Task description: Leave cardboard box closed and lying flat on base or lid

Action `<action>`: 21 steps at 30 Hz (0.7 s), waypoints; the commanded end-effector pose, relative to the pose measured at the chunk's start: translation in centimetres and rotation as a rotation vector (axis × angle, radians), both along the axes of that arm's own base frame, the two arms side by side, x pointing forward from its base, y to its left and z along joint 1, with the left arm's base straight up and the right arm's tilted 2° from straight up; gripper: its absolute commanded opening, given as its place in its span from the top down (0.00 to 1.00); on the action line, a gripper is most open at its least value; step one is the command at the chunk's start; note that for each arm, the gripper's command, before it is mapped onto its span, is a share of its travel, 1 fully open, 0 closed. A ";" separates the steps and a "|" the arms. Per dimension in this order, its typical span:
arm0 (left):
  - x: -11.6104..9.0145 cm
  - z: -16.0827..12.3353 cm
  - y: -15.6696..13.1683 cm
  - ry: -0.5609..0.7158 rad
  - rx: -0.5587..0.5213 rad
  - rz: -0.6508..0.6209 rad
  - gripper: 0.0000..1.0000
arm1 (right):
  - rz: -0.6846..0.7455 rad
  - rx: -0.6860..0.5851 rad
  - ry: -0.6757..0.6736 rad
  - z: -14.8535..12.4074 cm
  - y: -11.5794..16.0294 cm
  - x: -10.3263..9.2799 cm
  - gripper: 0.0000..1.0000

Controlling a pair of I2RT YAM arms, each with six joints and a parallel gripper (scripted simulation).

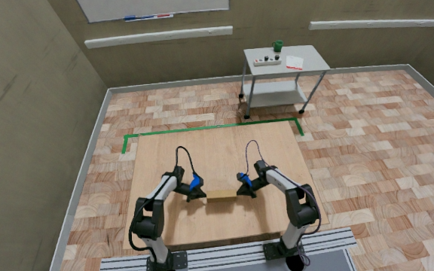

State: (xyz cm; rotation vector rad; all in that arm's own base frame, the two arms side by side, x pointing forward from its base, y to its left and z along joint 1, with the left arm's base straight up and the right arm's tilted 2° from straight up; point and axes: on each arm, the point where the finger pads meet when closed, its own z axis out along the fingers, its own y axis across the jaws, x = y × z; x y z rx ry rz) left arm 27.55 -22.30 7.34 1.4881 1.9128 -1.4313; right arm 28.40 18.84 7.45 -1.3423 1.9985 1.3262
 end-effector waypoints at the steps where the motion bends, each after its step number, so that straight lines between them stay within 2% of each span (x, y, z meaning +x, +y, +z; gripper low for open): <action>1: 0.0 1.3 -1.0 -0.011 -0.024 -0.015 0.99 | 0.021 0.034 -0.051 2.5 1.2 0.3 0.99; 21: -0.1 1.2 -0.9 -0.026 -0.027 -0.015 0.99 | 0.022 0.038 -0.085 2.7 1.2 0.8 0.99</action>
